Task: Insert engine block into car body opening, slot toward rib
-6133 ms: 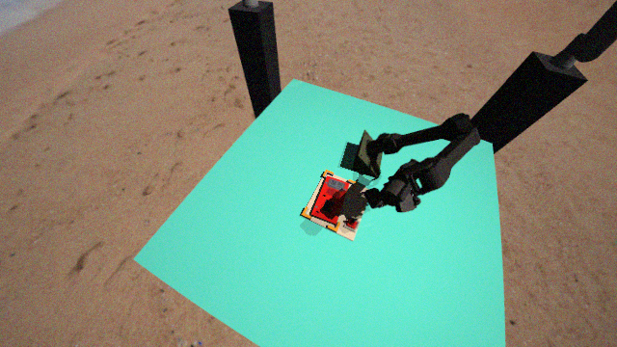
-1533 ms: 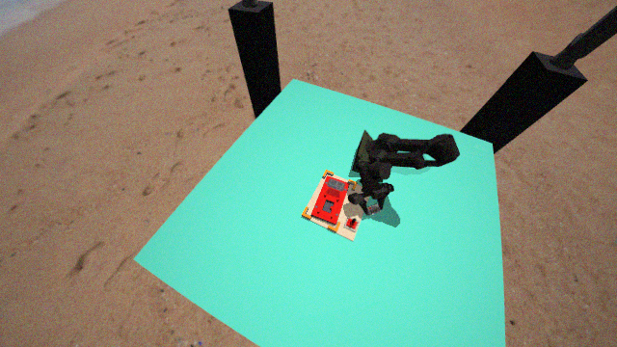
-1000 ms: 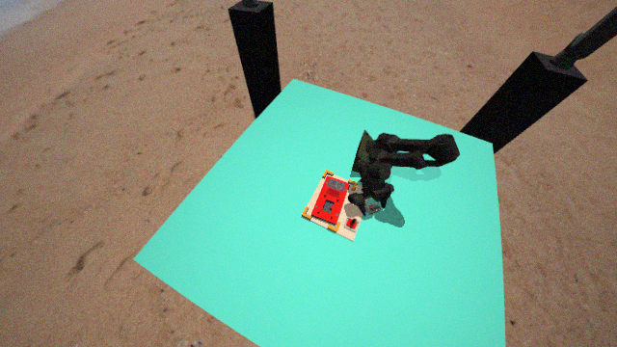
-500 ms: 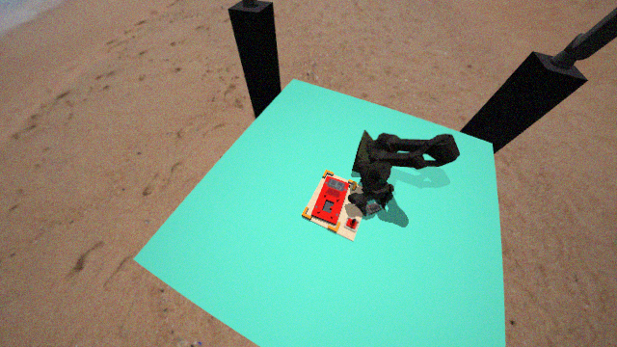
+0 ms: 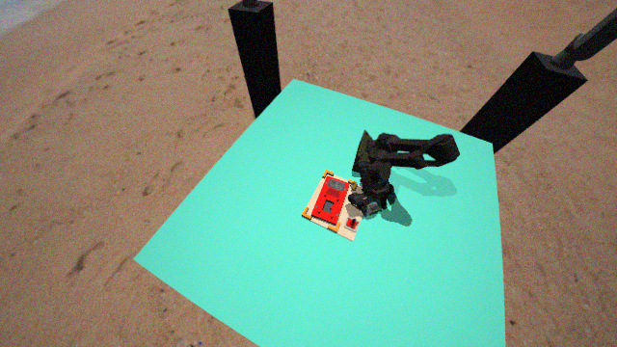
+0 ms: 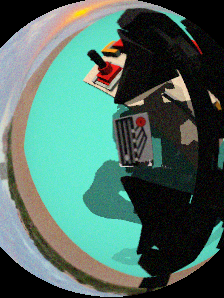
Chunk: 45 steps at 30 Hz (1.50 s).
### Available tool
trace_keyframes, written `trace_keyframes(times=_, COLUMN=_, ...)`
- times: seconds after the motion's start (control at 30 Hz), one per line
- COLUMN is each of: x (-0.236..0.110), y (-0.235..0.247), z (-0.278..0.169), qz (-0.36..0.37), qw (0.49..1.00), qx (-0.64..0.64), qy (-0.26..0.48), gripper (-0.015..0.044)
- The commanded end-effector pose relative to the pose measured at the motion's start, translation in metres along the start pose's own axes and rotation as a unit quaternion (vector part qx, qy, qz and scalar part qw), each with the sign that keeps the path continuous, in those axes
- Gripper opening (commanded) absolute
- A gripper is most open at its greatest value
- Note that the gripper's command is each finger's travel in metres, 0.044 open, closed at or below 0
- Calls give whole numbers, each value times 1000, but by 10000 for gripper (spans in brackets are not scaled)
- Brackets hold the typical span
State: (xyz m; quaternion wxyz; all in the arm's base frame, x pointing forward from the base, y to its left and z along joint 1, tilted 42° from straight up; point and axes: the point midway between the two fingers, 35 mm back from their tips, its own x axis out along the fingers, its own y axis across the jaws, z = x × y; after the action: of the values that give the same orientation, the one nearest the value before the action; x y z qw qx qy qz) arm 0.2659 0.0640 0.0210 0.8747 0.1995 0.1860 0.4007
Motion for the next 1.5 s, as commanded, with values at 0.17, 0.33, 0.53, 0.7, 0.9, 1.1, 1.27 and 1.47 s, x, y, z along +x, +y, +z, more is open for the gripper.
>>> trace_keyframes(times=0.17, x=4, y=-2, z=5, qz=2, qw=1000, qx=-15, qy=-1, gripper=440)
trace_keyframes(times=0.33, x=19, y=-8, z=26, qz=11, qw=998, qx=-66, qy=-5, gripper=440)
trace_keyframes(times=0.53, x=35, y=-23, z=48, qz=2, qw=997, qx=-76, qy=-1, gripper=440)
trace_keyframes(times=0.7, x=43, y=-31, z=61, qz=-7, qw=997, qx=-74, qy=4, gripper=440)
trace_keyframes(times=0.9, x=47, y=-47, z=67, qz=-33, qw=999, qx=-29, qy=20, gripper=440)
trace_keyframes(times=1.1, x=47, y=-69, z=63, qz=-68, qw=996, qx=31, qy=43, gripper=440)
trace_keyframes(times=1.27, x=45, y=-83, z=59, qz=-93, qw=989, qx=95, qy=66, gripper=440)
trace_keyframes(times=1.47, x=43, y=-89, z=57, qz=-119, qw=973, qx=176, qy=93, gripper=440)
